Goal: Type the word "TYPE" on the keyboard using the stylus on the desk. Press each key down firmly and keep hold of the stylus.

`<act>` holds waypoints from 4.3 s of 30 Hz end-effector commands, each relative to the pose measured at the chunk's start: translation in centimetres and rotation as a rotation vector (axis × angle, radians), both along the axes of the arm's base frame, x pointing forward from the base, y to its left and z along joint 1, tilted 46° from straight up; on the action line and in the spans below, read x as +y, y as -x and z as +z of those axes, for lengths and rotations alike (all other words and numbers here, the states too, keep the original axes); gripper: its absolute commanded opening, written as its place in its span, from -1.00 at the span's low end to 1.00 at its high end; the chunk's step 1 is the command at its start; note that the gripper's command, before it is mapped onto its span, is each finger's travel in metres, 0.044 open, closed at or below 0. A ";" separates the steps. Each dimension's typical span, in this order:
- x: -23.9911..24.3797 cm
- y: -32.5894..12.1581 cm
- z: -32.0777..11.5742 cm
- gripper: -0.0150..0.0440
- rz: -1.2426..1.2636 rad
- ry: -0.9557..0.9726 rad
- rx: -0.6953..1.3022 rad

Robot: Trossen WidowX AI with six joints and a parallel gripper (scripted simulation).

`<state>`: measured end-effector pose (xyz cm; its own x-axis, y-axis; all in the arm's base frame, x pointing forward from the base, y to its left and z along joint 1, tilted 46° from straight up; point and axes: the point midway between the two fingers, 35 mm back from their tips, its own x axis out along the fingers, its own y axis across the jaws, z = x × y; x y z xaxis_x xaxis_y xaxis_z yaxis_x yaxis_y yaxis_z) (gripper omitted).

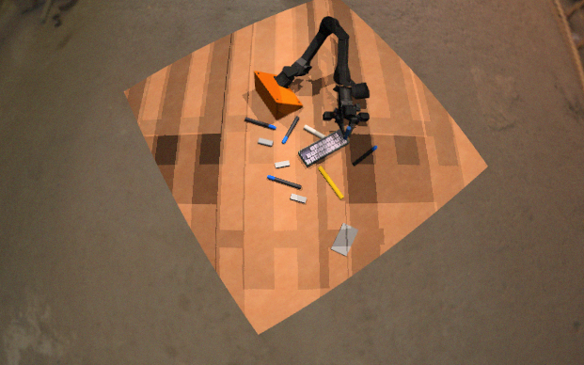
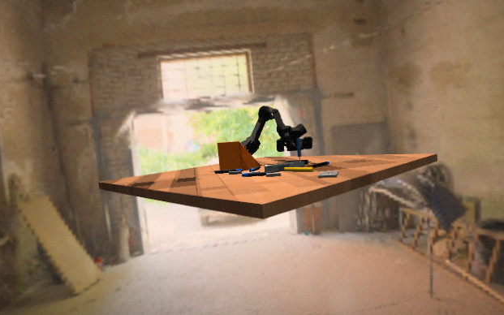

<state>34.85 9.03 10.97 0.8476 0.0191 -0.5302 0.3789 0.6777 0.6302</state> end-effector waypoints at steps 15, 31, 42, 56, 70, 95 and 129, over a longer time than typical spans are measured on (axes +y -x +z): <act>-1.9 -0.3 1.5 -0.37 -0.012 0.005 -0.004; -7.4 0.4 -3.7 -0.49 -0.008 0.008 0.005; -10.7 2.2 -6.3 -0.49 -0.004 0.012 -0.004; -9.3 2.4 -7.6 -0.49 -0.004 0.011 -0.004; -9.0 2.4 -8.0 -0.22 -0.004 0.011 -0.003; -8.4 2.5 -8.6 -0.22 -0.004 0.010 -0.003; -8.0 2.6 -9.0 -0.22 -0.004 0.010 -0.003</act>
<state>32.25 1.10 1.85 0.8495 0.0081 -0.5275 0.3812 0.6818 0.6243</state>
